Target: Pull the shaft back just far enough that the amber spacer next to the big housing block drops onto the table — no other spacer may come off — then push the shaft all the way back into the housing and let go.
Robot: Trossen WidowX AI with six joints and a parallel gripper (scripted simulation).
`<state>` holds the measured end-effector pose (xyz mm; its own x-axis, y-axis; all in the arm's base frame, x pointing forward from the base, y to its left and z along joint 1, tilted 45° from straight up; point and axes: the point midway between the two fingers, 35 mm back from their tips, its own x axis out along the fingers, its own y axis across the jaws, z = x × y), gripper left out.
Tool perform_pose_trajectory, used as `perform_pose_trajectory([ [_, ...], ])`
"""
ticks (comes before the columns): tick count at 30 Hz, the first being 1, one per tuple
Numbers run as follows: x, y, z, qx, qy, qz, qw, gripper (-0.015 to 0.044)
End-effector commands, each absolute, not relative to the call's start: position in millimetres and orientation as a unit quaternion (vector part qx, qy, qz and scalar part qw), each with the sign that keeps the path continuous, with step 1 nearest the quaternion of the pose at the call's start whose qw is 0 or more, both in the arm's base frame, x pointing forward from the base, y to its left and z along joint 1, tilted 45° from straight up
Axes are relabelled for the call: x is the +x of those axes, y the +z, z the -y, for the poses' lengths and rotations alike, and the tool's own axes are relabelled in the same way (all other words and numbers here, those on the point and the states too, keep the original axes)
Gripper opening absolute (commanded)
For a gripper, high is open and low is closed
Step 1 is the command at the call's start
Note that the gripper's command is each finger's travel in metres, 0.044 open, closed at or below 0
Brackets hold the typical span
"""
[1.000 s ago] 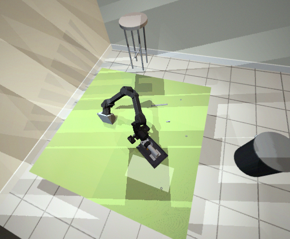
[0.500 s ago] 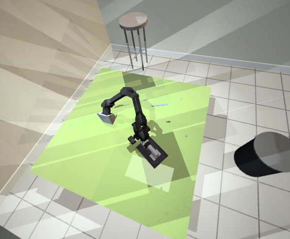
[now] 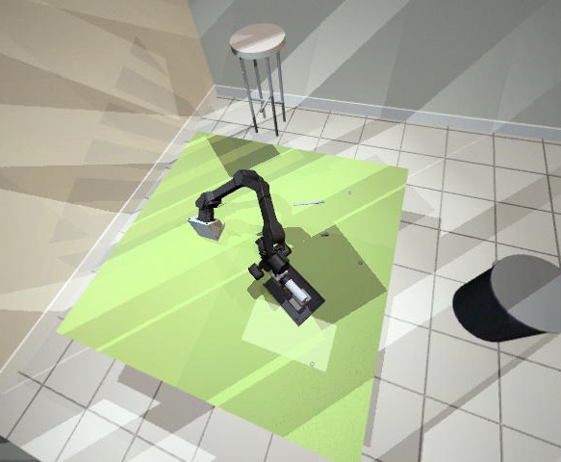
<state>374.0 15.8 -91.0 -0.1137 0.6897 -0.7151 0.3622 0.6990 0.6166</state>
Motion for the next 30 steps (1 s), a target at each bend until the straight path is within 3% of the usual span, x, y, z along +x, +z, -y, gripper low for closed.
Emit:
perform_pose_trajectory([
  [1, 378.3, -92.5, -14.4, 0.357, 0.147, -0.730, 0.564, 0.0000],
  [30, 386.3, -94.8, -12.8, 0.357, 0.147, -0.730, 0.564, 0.0000],
])
